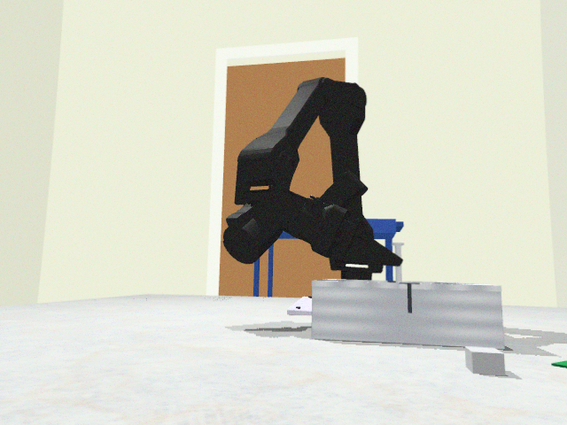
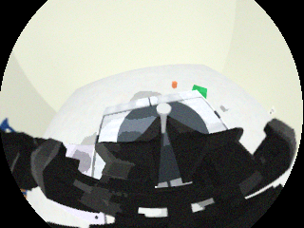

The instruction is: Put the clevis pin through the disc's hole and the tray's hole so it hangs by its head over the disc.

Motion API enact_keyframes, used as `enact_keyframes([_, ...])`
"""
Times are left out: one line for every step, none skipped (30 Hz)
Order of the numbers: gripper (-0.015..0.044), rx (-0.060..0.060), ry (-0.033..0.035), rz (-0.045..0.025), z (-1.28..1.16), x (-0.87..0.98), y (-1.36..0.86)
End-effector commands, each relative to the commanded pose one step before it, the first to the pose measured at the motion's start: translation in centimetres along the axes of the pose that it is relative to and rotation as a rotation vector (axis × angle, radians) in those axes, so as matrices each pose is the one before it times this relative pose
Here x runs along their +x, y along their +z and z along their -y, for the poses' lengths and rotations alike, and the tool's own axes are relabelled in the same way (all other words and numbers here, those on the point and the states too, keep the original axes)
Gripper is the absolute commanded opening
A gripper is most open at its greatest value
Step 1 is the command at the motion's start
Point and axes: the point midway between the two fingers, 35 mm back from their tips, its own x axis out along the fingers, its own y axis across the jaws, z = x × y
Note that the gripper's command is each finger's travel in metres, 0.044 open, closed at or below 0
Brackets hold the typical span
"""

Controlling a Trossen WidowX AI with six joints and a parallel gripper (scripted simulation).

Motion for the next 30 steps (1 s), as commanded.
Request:
enact_keyframes([0.0000, -0.0012, 0.00569, -0.00426, -0.273, 0.019, -0.012])
enact_keyframes([0.0000, 0.0000, 0.00000, 0.00000, -0.012, 0.000, 0.000])
enact_keyframes([0.0000, 0.0000, 0.00000, 0.00000, -0.013, 0.000, 0.000])
enact_keyframes([0.0000, 0.0000, 0.00000, 0.00000, -0.013, 0.000, -0.001])
enact_keyframes([0.0000, 0.0000, 0.00001, 0.00000, -0.018, 0.000, -0.001])
enact_keyframes([0.0000, 0.0000, 0.00000, 0.00000, -0.013, 0.000, -0.001])
enact_keyframes([0.0000, 0.0000, 0.00000, 0.00000, -0.012, 0.000, 0.000])
enact_keyframes([0.0000, 0.0000, 0.00000, 0.00000, -0.013, 0.000, 0.000])
enact_keyframes([0.0000, 0.0000, 0.00000, 0.00000, -0.012, 0.000, 0.000])
enact_keyframes([0.0000, 0.0000, 0.00000, 0.00000, -0.014, 0.000, -0.001])
enact_keyframes([0.0000, 0.0000, 0.00000, 0.00000, -0.013, 0.000, 0.000])
enact_keyframes([0.0000, 0.0000, 0.00000, 0.00000, -0.014, 0.000, 0.000])
enact_keyframes([0.0000, 0.0000, 0.00000, 0.00000, -0.014, 0.000, -0.001])
enact_keyframes([0.0000, 0.0000, 0.00000, 0.00000, -0.012, 0.000, 0.000])
enact_keyframes([0.0000, 0.0000, 0.00000, 0.00000, -0.012, 0.000, -0.001])
enact_keyframes([0.0000, 0.0000, 0.00000, 0.00000, -0.011, 0.000, 0.000])
enact_keyframes([0.0000, 0.0000, 0.00000, 0.00000, -0.013, 0.000, 0.000])
enact_keyframes([0.0000, 0.0000, 0.00000, 0.00000, -0.012, 0.001, 0.000])
enact_keyframes([0.0000, 0.0000, 0.00000, 0.00000, -0.011, 0.001, 0.000])
enact_keyframes([0.0000, 0.0000, 0.00000, 0.00000, -0.012, 0.001, 0.000])
enact_keyframes([0.0000, 0.0000, 0.00000, 0.00000, -0.012, 0.001, 0.000])
enact_keyframes([0.0000, 0.0000, 0.00001, 0.00000, -0.016, 0.001, 0.000])
enact_keyframes([0.0000, 0.0000, 0.00000, 0.00000, -0.015, 0.000, 0.000])
enact_keyframes([0.0000, 0.0000, 0.00000, 0.00000, -0.013, 0.001, 0.000])
enact_keyframes([0.0000, 0.0000, 0.00000, 0.00000, -0.012, 0.001, 0.000])
enact_keyframes([0.0000, 0.0000, 0.00000, 0.00000, -0.012, 0.001, 0.000])
enact_keyframes([0.0000, 0.0000, 0.00000, 0.00000, -0.012, 0.001, 0.000])
enact_keyframes([0.0000, 0.0000, 0.00000, 0.00000, -0.015, 0.001, 0.000])
enact_keyframes([0.0000, 0.0000, 0.00000, 0.00000, -0.013, 0.000, 0.000])
enact_keyframes([0.0000, 0.0000, 0.00000, 0.00000, -0.012, 0.000, 0.000])
